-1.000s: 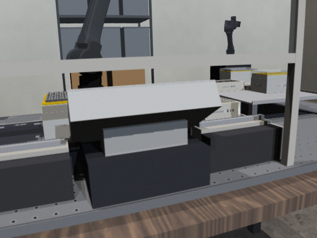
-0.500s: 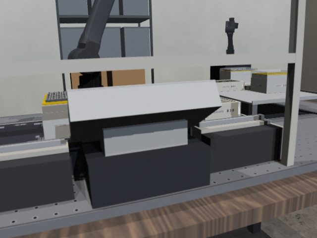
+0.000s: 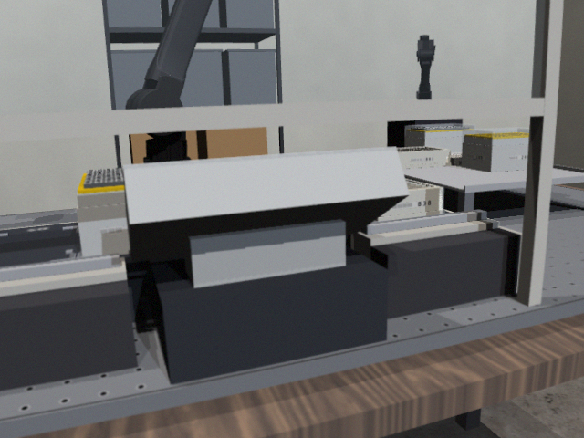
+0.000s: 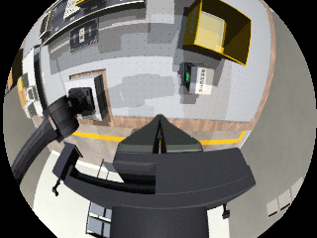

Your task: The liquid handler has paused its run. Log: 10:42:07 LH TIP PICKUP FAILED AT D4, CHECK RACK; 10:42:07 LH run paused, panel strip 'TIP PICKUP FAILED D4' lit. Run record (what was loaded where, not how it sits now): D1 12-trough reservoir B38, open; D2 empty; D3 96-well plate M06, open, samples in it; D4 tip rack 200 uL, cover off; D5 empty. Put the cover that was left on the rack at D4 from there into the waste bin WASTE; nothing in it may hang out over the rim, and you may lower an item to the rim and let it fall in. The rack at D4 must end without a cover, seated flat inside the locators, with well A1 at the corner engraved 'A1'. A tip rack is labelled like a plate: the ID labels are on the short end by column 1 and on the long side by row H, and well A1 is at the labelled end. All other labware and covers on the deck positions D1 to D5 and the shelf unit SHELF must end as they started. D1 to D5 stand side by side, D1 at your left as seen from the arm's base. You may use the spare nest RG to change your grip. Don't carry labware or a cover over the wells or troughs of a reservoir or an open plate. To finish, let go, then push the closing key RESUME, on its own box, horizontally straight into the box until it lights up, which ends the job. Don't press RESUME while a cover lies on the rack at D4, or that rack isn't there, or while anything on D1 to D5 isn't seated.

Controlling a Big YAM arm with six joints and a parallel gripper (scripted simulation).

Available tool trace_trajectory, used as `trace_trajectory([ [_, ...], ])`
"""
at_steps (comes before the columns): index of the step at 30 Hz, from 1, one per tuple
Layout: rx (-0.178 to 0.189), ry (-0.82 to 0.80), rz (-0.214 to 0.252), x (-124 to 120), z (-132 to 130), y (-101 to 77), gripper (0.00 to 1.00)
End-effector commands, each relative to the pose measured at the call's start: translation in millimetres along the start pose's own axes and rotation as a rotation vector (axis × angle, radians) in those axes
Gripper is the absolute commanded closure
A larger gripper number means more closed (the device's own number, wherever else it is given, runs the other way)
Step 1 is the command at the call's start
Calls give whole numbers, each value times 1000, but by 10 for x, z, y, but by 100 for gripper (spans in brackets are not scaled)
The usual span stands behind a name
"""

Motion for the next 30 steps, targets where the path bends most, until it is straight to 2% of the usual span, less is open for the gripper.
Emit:
trace_trajectory([
  [1, -13, -22, -5, 63, -56, 55, 100],
  [7, -25, -19, -8, 63, -51, 85, 100],
  [11, -12, -15, -5, 63, -58, 192, 100],
  [23, -12, -8, -5, 64, -58, 359, 100],
  [24, -29, -11, -9, 61, -38, 323, 100],
  [30, -12, -8, -5, 64, -58, 476, 100],
])
Point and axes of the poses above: the point where the finger pads meet when closed, its own y axis out along the fingers, its own z axis across the jaws, x = y × z, the point moved 6 cm from there along -y, back along the fingers, and after that the axes turned 4 degrees about y, right-handed, at the moved point
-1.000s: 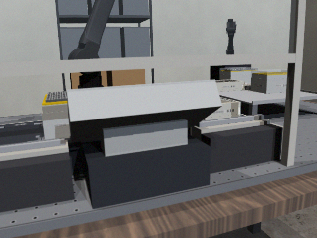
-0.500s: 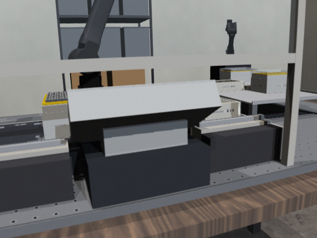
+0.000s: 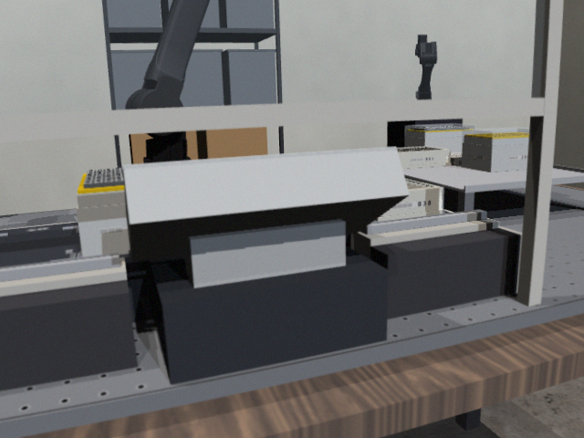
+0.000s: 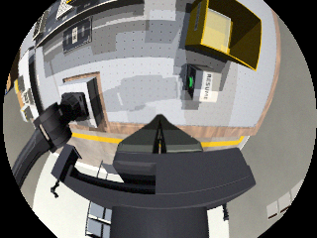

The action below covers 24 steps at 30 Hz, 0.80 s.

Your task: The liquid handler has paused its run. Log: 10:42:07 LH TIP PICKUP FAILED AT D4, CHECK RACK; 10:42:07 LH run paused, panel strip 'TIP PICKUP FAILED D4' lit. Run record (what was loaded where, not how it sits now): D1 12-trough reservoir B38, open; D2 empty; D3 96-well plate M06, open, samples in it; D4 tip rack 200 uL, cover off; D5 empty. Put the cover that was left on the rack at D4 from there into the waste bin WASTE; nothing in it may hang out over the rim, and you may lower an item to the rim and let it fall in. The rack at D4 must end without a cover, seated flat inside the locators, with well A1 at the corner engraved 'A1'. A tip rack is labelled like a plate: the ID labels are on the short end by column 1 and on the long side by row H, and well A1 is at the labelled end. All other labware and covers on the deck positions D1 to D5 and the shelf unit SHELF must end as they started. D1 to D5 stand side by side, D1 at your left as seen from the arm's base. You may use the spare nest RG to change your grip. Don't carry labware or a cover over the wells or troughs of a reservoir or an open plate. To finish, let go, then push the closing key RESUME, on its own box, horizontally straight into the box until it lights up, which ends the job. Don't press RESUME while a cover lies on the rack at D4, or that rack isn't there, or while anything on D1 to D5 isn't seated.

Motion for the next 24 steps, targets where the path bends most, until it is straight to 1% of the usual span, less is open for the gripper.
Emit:
trace_trajectory([
  [1, -9, -5, -5, 61, -48, 70, 100],
  [6, -16, -5, -7, 61, -42, 134, 100],
  [8, -10, -5, -5, 61, -47, 183, 100],
  [10, -10, -5, -5, 61, -47, 183, 100],
  [11, -25, -7, -9, 68, -66, 149, 100],
  [12, -14, -5, -6, 61, -43, 204, 100],
  [14, -9, -5, -5, 62, -48, 253, 100],
  [24, -12, -5, -6, 62, -45, 411, 100],
])
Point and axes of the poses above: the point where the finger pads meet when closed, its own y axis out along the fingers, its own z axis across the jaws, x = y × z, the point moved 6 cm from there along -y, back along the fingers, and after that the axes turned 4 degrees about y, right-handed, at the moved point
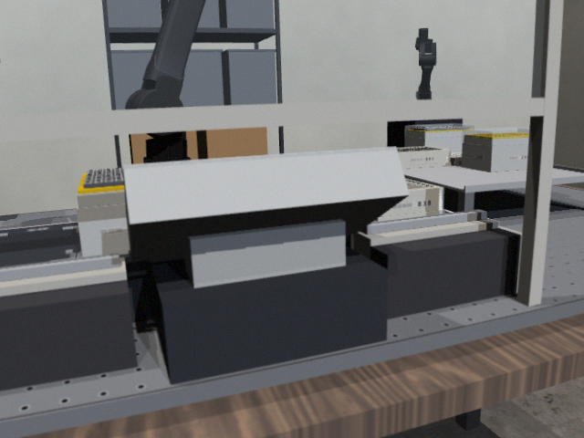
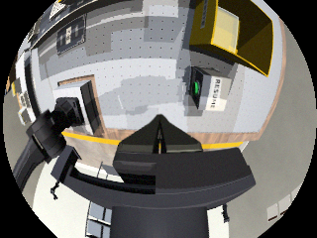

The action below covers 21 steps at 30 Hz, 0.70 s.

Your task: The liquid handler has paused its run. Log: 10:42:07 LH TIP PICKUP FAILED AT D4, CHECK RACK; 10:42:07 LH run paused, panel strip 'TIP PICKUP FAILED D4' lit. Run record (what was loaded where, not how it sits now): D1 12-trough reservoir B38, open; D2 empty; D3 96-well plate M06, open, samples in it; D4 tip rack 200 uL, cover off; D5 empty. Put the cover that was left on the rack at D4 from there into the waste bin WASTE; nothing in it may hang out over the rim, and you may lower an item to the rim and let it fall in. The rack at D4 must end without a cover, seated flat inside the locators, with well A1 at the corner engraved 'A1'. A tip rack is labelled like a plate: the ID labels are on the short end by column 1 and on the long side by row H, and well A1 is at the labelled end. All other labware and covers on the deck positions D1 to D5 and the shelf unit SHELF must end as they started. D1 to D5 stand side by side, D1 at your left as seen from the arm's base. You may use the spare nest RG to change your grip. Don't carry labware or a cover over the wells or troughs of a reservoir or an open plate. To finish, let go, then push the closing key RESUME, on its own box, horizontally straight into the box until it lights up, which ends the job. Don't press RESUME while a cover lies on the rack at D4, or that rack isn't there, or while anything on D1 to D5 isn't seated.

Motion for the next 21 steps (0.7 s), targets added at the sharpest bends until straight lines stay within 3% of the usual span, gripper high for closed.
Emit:
trace_trajectory([
  [1, -14, -5, -6, 63, -51, 53, 100],
  [3, -14, -5, -6, 63, -51, 53, 100],
  [4, -32, -7, -10, 70, -70, 11, 100],
  [7, -14, -5, -6, 63, -51, 120, 100],
  [20, -16, -5, -7, 63, -51, 298, 100],
  [21, -39, -8, -12, 78, -94, 235, 100],
])
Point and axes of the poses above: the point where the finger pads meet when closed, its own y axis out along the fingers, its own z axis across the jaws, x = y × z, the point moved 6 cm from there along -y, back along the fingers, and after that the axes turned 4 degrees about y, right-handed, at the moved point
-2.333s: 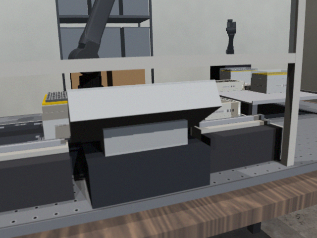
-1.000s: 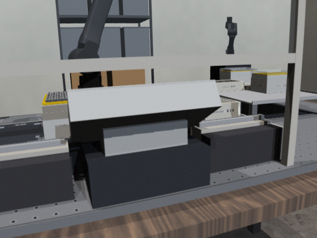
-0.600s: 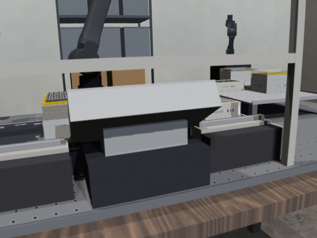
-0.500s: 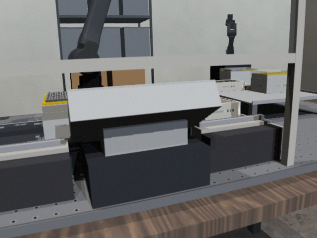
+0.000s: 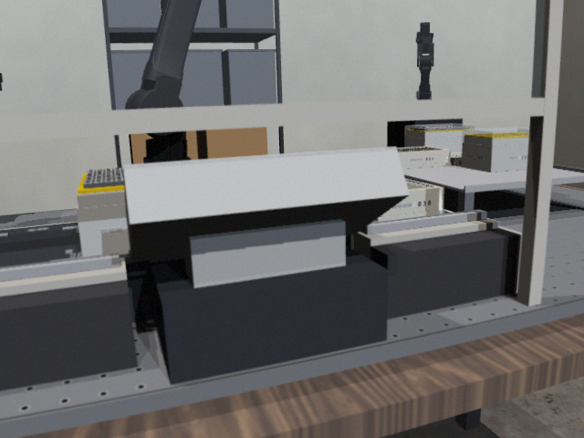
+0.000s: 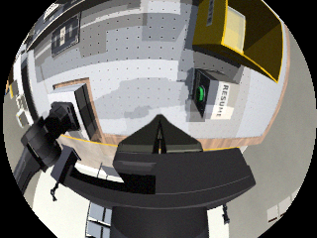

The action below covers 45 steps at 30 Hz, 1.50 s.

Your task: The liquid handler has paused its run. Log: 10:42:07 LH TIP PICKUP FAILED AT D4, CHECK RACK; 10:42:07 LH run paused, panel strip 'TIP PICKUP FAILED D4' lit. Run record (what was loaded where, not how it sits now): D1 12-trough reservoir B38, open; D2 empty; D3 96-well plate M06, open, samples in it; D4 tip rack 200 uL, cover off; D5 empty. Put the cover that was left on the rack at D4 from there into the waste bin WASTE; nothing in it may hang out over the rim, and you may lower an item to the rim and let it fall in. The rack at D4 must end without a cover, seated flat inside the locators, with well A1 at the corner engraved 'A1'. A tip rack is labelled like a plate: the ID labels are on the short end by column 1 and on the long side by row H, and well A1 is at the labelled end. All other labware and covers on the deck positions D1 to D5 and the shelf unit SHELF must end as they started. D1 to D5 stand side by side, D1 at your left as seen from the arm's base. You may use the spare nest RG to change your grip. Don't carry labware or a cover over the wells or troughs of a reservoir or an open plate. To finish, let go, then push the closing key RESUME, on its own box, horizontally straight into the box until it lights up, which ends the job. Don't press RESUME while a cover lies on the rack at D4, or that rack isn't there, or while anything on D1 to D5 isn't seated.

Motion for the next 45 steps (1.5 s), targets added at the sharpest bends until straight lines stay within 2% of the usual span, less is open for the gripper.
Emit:
trace_trajectory([
  [1, -19, -5, -7, 62, -48, 31, 100],
  [16, -15, -5, -7, 62, -49, 257, 100],
  [17, -50, -8, -15, 81, -103, 161, 100],
  [18, -24, -6, -9, 63, -48, 264, 100],
  [19, -15, -5, -7, 62, -49, 308, 100],
  [33, -15, -5, -7, 63, -49, 509, 100],
  [34, -49, -8, -15, 86, -120, 414, 100],
  [35, -20, -6, -8, 63, -50, 528, 100],
  [36, -15, -5, -6, 63, -49, 559, 100],
  [45, -15, -5, -6, 63, -49, 710, 100],
])
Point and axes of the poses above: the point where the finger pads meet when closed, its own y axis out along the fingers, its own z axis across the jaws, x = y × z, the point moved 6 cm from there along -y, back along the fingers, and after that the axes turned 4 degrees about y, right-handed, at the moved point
